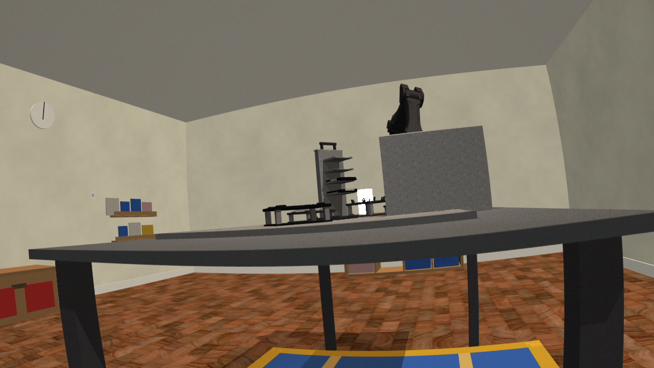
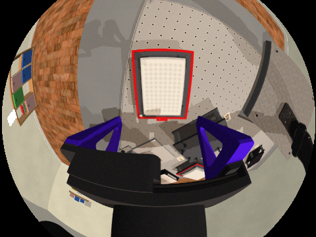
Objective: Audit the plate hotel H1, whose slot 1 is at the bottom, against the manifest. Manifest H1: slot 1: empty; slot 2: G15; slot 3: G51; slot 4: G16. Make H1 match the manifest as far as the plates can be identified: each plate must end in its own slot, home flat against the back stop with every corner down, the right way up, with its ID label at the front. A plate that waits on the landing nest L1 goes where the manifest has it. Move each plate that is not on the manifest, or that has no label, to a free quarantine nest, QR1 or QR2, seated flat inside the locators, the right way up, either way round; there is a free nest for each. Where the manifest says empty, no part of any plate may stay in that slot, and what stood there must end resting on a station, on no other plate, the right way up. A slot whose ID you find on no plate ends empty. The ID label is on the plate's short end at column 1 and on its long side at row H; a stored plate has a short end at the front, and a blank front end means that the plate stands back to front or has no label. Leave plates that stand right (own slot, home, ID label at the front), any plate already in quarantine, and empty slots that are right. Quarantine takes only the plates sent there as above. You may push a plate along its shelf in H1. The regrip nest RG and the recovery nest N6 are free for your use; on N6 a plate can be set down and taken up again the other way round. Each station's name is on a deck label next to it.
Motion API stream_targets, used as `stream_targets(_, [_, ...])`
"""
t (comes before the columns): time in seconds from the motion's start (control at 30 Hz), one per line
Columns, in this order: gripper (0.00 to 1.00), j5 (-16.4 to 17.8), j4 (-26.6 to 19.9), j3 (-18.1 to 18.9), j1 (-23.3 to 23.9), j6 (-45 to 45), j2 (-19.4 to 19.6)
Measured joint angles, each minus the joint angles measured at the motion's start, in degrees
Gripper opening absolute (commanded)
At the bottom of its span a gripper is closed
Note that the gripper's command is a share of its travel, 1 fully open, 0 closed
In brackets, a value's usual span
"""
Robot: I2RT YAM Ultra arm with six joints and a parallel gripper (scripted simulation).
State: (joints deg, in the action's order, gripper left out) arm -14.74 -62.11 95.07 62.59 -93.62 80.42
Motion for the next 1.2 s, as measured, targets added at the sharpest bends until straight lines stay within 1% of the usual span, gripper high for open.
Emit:
stream_targets(0.2, [1.00,-0.7,-3.3,2.7,-1.0,-0.8,-0.7])
stream_targets(0.47, [1.00,-1.4,-7.0,5.4,-2.2,-1.7,-1.0])
stream_targets(0.77, [1.00,-2.6,-12.3,10.6,-4.1,-3.1,-1.3])
stream_targets(0.93, [1.00,-3.1,-14.6,12.4,-4.8,-3.8,-1.2])
stream_targets(1.2, [1.00,-4.2,-19.1,17.4,-6.6,-5.1,-0.8])
